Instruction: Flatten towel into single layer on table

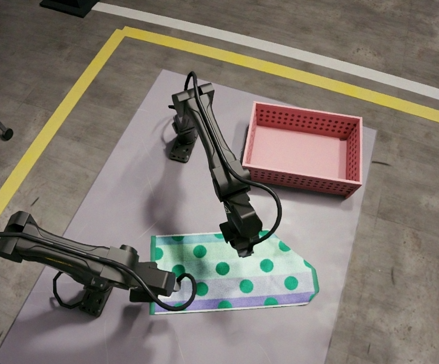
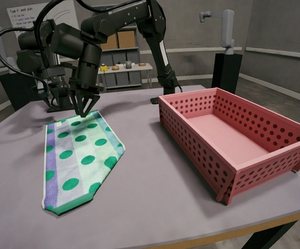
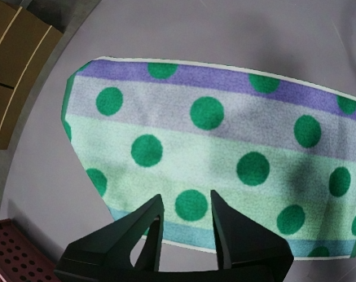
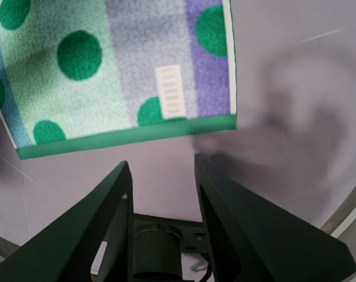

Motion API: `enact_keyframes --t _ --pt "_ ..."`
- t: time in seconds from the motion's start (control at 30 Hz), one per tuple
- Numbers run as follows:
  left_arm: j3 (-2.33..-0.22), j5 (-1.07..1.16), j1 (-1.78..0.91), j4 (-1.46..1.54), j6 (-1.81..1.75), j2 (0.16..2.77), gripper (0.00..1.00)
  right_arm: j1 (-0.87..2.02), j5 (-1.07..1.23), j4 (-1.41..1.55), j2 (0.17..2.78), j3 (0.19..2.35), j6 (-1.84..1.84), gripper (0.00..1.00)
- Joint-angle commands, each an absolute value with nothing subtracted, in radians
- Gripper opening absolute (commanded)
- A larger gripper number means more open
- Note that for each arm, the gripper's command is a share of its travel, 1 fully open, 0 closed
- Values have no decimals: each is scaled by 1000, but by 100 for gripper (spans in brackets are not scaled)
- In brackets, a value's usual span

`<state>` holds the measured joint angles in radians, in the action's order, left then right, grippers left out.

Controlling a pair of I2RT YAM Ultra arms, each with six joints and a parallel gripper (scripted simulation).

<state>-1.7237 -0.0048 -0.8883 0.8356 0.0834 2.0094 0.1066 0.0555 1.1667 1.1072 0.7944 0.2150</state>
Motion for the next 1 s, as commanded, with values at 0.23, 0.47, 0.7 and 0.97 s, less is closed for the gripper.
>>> enact_keyframes --t 0.23,0.47,0.7,0.97 --pt "-1859 -10 -1052 1156 184 2093 34 -203 93 955 1248 749 580 34" --pt "-1750 -29 -1145 1143 91 2041 34 -210 111 940 1246 750 596 34" --pt "-1624 -41 -1281 1050 -42 1992 34 -212 114 938 1249 750 598 34" --pt "-1559 -59 -1408 998 -169 1980 34 -212 114 938 1248 750 594 34"
